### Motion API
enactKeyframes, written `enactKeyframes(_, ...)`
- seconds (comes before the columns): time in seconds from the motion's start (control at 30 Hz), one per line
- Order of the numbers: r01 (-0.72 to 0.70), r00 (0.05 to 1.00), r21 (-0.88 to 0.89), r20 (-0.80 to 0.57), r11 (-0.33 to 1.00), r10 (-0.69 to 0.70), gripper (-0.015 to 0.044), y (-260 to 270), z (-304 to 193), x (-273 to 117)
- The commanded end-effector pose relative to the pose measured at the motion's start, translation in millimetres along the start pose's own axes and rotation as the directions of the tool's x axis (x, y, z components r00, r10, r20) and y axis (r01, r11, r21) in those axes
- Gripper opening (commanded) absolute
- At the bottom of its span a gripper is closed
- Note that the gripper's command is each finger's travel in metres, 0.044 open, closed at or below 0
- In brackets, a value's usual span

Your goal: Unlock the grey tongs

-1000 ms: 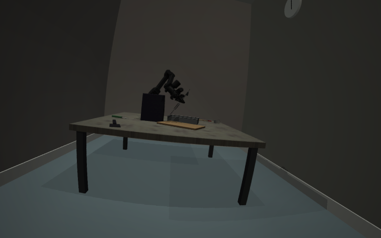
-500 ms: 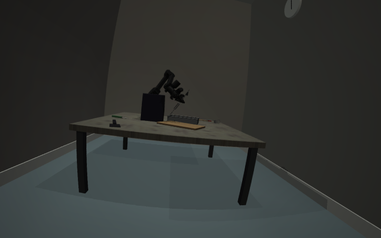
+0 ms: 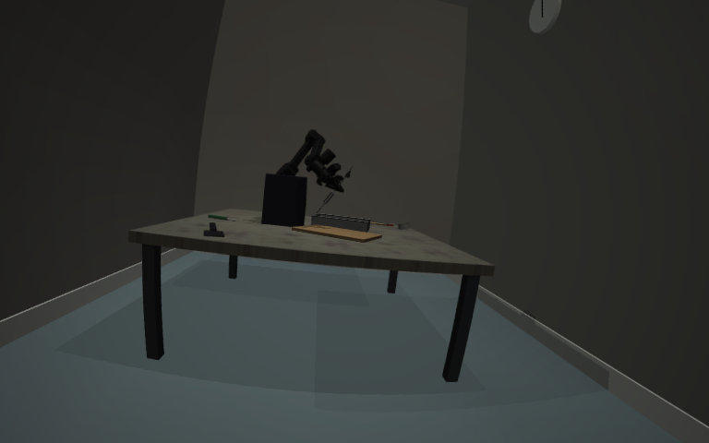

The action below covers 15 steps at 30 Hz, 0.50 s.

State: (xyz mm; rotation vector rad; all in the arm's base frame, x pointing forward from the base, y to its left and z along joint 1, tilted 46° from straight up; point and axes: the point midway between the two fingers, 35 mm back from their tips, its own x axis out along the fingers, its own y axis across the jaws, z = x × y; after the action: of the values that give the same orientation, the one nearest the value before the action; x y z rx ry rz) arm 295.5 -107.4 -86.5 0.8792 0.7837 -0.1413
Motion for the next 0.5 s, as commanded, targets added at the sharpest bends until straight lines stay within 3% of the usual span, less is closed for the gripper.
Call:
enactKeyframes(0.0,0.005,1.000,0.003,0.006,1.000,-0.005,-0.0150,-1,1,0)
enactKeyframes(0.47,0.038,0.991,-0.005,-0.126,0.999,-0.038,-0.0150,-12,0,21)
